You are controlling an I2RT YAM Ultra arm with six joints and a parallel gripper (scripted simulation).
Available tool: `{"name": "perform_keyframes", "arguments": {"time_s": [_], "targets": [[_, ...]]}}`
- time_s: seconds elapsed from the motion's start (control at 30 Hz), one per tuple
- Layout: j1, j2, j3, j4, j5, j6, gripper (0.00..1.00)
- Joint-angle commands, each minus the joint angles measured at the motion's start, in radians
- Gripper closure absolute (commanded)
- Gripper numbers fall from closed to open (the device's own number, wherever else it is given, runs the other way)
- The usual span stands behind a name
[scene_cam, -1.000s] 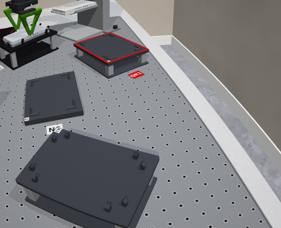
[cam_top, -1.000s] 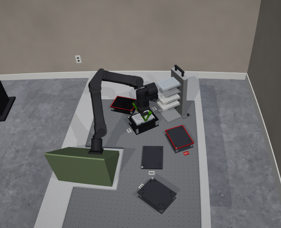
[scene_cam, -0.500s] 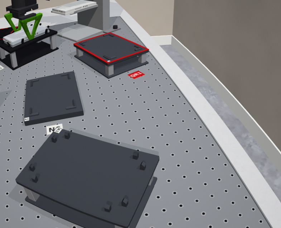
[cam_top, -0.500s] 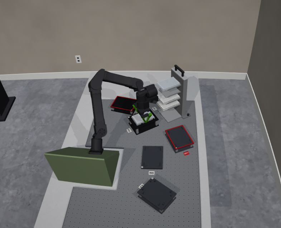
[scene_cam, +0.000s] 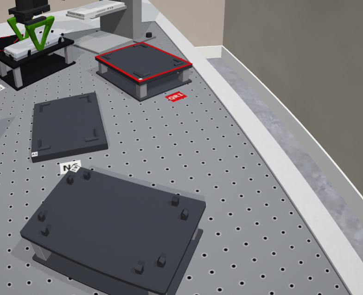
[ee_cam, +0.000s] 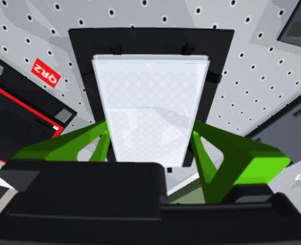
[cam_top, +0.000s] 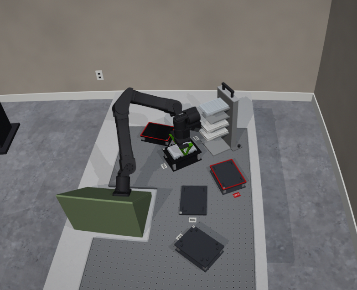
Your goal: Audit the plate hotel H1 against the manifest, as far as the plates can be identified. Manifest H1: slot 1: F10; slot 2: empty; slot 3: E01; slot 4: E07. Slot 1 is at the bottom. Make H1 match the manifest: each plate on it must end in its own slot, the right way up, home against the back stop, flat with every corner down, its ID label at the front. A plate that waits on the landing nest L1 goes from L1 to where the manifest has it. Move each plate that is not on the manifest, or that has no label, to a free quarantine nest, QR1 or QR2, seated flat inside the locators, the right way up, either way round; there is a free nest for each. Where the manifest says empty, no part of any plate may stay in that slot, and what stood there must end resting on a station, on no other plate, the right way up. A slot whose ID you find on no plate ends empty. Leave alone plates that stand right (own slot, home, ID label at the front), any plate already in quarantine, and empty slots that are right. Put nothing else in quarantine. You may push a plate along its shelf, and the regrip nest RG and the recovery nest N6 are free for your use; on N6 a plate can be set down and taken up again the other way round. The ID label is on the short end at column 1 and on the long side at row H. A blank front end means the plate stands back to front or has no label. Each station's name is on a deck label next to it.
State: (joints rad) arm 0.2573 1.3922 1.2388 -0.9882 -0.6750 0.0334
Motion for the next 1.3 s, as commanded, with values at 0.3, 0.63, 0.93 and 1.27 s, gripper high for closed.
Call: {"name": "perform_keyframes", "arguments": {"time_s": [0.3,0.63,0.93,1.27], "targets": [[-0.005,-0.005,0.005,-0.002,-0.002,-0.001,0.14],[-0.025,-0.008,0.026,-0.042,-0.01,-0.025,0.14],[-0.049,-0.011,0.051,-0.087,-0.019,-0.052,0.14],[-0.07,-0.012,0.074,-0.128,-0.027,-0.078,0.14]]}}
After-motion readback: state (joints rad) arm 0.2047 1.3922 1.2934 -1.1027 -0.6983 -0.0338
